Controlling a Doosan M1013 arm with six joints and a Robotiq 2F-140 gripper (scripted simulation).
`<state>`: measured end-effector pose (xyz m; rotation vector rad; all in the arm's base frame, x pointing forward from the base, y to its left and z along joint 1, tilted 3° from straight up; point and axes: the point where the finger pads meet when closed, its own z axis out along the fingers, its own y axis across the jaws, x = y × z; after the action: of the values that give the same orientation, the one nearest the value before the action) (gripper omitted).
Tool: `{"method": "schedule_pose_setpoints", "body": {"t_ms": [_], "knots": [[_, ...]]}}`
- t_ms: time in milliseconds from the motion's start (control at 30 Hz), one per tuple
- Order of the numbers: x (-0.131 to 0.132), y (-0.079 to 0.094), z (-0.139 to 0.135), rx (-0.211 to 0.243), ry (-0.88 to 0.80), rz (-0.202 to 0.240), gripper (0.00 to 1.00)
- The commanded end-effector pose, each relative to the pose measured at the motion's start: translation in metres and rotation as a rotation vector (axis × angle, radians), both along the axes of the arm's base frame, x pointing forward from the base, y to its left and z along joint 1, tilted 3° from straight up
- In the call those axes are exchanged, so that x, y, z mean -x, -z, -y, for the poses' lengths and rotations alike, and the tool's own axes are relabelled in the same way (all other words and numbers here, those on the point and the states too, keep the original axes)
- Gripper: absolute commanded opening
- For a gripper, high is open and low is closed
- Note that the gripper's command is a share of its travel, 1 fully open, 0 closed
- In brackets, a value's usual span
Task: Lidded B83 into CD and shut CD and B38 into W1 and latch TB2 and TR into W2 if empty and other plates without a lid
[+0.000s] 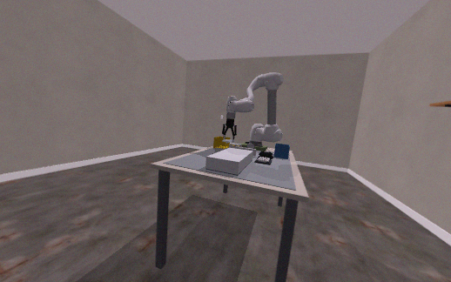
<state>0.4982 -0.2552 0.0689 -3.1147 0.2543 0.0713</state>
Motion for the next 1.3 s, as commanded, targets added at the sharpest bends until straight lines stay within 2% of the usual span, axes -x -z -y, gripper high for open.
{"method": "schedule_pose_setpoints", "body": {"t_ms": [0,900,1267], "knots": [[0.0,-0.005,0.0,0.0,0.0,0.0,0.0],[-0.002,-0.036,0.001,0.0,0.0,0.0,0.0],[-0.003,-0.036,-0.001,-0.002,-0.033,0.001,0.0]]}}
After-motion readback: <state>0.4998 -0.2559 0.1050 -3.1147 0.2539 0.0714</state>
